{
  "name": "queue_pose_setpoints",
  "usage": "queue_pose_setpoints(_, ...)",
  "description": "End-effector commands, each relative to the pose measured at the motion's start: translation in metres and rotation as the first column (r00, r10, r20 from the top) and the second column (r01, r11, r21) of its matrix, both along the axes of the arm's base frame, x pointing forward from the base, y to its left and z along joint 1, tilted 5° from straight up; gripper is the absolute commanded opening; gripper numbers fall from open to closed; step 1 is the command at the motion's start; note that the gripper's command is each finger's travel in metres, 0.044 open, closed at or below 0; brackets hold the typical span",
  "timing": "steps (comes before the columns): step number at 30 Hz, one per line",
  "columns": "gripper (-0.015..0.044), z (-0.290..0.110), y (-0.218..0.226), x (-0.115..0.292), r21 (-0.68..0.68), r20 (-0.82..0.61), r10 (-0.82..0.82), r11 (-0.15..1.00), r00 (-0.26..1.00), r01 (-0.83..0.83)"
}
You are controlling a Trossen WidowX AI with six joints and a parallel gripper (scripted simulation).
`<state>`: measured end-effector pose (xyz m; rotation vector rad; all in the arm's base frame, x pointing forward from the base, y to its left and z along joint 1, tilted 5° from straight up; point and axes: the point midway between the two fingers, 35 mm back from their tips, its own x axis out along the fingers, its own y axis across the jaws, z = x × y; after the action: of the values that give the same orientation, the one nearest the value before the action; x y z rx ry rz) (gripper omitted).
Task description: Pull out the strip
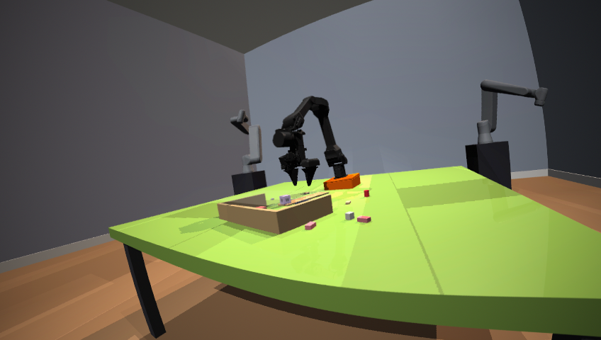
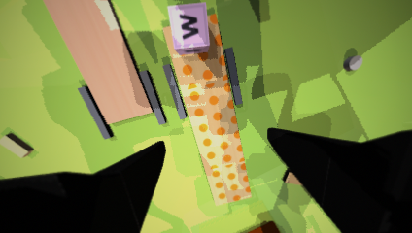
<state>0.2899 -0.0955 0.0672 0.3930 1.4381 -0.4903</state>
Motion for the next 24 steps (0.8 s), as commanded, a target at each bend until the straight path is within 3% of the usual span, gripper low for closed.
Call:
queue_pose_setpoints(1,0.0440,0.003,-0.006,0.014,0.001,-0.001,0.002,1.000,1.000,-0.002)
queue_pose_setpoints(22,0.0440,0.021,-0.038,0.083,-0.002,0.005,0.002,1.000,1.000,-0.002)
queue_pose_setpoints(24,0.0387,0.020,-0.038,0.083,-0.002,0.005,0.002,1.000,1.000,-0.002)
